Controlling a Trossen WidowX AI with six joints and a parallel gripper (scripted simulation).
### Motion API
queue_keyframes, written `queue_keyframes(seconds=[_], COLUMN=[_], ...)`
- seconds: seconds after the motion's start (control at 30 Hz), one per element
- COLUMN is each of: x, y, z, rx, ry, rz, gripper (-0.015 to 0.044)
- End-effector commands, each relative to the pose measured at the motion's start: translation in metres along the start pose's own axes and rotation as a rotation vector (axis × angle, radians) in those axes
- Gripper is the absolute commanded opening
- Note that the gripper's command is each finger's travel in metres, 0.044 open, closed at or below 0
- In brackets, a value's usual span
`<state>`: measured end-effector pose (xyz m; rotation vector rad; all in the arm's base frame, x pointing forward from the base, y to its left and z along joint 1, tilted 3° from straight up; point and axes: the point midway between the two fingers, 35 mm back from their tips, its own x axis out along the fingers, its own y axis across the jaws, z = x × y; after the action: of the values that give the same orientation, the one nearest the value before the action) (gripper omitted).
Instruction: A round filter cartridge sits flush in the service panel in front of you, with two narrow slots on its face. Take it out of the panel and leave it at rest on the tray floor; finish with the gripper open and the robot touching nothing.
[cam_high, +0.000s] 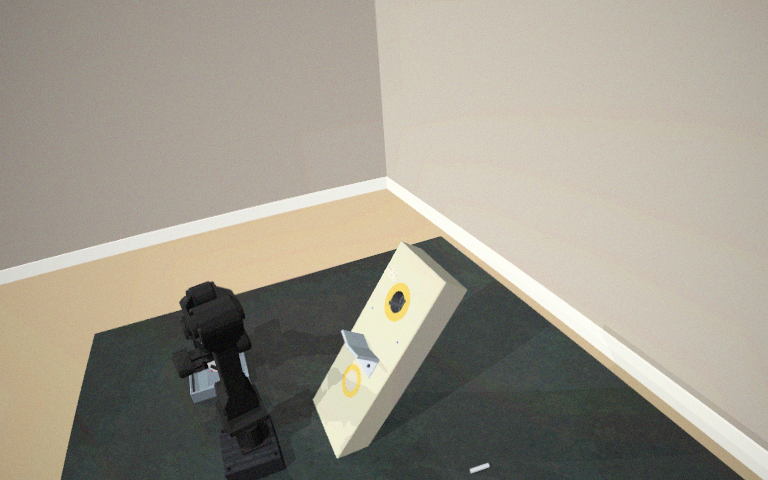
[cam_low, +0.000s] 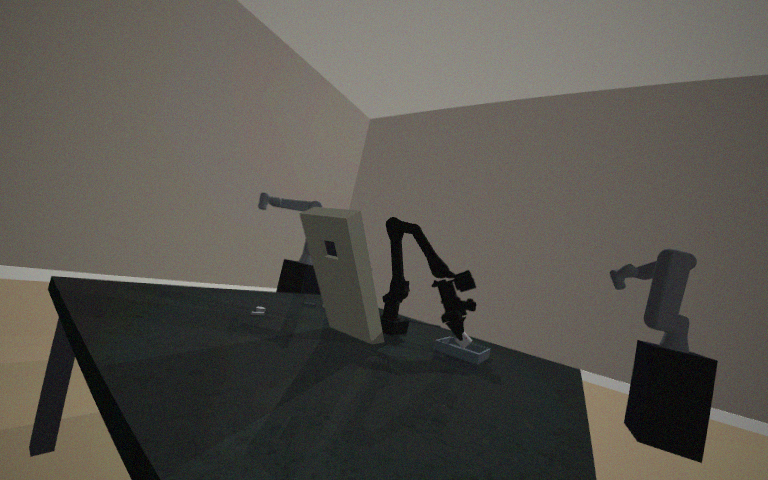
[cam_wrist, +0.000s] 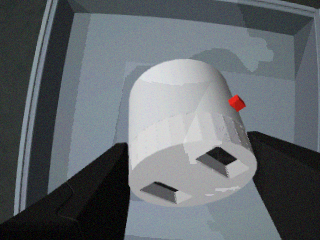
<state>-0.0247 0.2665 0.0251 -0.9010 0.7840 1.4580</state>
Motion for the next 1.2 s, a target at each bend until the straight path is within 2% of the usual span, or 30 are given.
queue_keyframes(seconds=[0.0,0.17,0.33,0.47,0.53,0.6,0.63,1.17], x=[0.000,0.000,-0.007,-0.053,-0.062,-0.062,-0.047,-0.047], y=[0.000,0.000,0.000,0.000,0.000,0.000,0.001,0.001], z=[0.001,0.001,0.007,0.032,0.035,0.035,0.032,0.032], rx=[0.000,0.000,0.000,0.000,0.000,0.000,-0.004,-0.004], ry=[-0.004,-0.004,-0.004,-0.003,-0.002,-0.002,-0.010,-0.010], rz=[0.000,0.000,0.000,0.000,0.000,0.000,0.003,0.003], gripper=[0.0315,0.0440,0.0440,0.0440,0.0440,0.0440,0.0440,0.0440])
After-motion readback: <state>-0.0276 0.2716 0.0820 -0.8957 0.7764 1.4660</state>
